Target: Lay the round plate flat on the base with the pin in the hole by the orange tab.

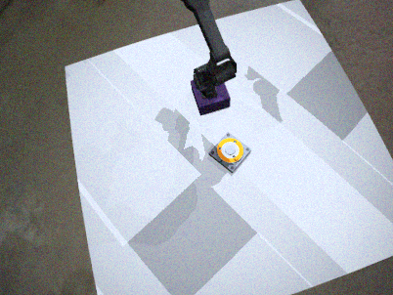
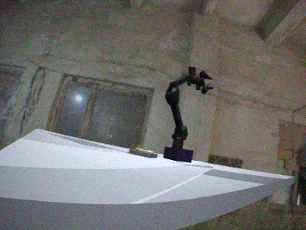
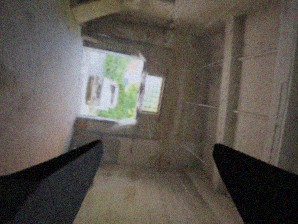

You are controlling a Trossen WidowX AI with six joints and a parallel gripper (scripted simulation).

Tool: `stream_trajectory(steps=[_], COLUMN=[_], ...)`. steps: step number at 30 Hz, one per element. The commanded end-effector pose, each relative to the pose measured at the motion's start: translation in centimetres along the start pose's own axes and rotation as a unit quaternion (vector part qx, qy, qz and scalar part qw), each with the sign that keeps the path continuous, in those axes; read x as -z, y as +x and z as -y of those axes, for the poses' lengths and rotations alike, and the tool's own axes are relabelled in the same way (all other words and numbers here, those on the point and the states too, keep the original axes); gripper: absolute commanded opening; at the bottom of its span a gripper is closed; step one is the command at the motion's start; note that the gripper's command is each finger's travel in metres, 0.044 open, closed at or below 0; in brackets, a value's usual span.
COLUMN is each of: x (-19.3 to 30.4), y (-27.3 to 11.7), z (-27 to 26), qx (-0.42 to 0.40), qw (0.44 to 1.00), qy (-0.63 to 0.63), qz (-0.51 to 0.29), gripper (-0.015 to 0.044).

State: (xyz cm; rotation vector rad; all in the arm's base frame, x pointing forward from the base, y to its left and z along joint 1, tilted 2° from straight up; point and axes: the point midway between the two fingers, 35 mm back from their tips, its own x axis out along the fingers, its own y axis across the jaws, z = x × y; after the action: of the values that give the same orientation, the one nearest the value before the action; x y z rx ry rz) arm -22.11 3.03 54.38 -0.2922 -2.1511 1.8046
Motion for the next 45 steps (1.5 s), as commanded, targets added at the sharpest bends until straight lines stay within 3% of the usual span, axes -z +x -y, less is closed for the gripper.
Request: stream_trajectory(steps=[1,8,10,15,19,24,26,31,34,40,42,45], x=[-0.3,-11.4,-12.4,-20.1,-23.6,-28.6,-28.7,-31.0,-31.3,-30.0,-29.6,-27.4], y=[0.0,-1.0,-1.5,-6.0,-9.3,-16.9,-17.6,-26.2,-29.1,-39.4,-40.6,-45.5], z=[-0.1,-2.1,-2.1,-3.6,-4.7,-6.7,-6.9,-9.5,-10.4,-14.0,-14.4,-16.5], qx=[-0.001,-0.043,-0.044,-0.091,-0.122,-0.183,-0.18,-0.238,-0.257,-0.324,-0.333,-0.37], qw=[1.0,0.977,0.972,0.925,0.894,0.825,0.823,0.75,0.725,0.634,0.622,0.574], qy=[0.002,0.06,0.069,0.101,0.108,0.108,0.104,0.079,0.069,0.017,0.011,-0.02], qz=[0.005,0.198,0.218,0.354,0.418,0.523,0.529,0.612,0.635,0.702,0.708,0.73], gripper=[0.0374,0.019,0.0138,0.0006,0.0,0.0,0.0,0.0,0.0,0.0,0.0,0.0])
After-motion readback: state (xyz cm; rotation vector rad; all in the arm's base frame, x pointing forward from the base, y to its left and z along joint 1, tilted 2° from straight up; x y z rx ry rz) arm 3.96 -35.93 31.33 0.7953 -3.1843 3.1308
